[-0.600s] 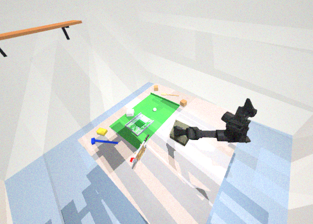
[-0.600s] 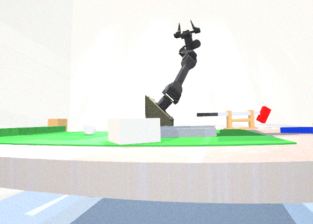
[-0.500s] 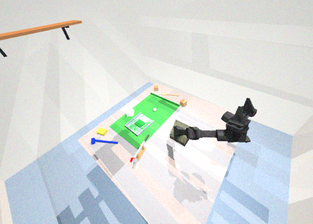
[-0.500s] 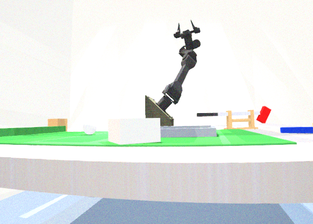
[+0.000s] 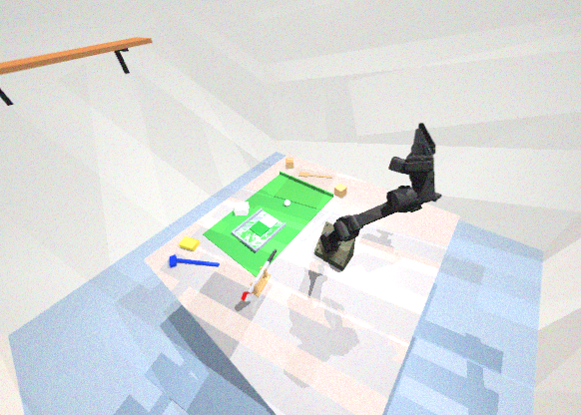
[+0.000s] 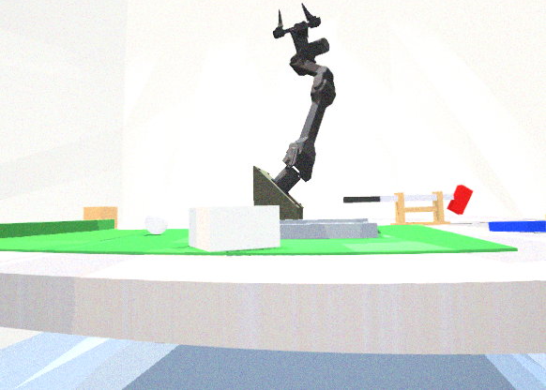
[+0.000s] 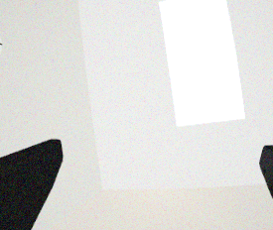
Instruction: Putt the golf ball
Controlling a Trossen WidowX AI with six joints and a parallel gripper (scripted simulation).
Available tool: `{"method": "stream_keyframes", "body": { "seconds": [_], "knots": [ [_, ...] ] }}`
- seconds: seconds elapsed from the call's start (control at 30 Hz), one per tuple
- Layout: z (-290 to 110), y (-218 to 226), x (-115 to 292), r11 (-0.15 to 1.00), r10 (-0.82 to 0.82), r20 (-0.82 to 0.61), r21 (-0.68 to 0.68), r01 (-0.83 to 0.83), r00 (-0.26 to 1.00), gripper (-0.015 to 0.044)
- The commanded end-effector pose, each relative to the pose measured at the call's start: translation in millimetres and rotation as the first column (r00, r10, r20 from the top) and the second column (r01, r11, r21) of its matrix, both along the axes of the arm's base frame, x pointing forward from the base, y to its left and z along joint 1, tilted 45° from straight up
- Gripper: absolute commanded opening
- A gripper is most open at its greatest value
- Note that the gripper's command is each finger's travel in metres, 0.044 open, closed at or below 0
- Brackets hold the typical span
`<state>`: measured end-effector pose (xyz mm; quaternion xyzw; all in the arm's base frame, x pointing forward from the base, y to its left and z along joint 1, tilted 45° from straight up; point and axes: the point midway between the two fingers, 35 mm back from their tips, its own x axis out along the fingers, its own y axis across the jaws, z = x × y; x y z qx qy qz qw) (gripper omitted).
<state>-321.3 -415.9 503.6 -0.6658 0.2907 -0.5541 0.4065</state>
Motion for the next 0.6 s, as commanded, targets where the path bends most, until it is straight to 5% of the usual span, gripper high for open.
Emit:
{"method": "stream_keyframes", "body": {
  "seconds": [0.0, 0.57],
  "knots": [
    [-14.8, -46.3, 53.9, 0.989, 0.113, 0.062, 0.087, -0.118, 0.992, 0.0440],
    [-94.9, -128.7, 297.1, 0.750, 0.463, 0.239, 0.407, -0.521, 0.853, 0.0440]
  ]
}}
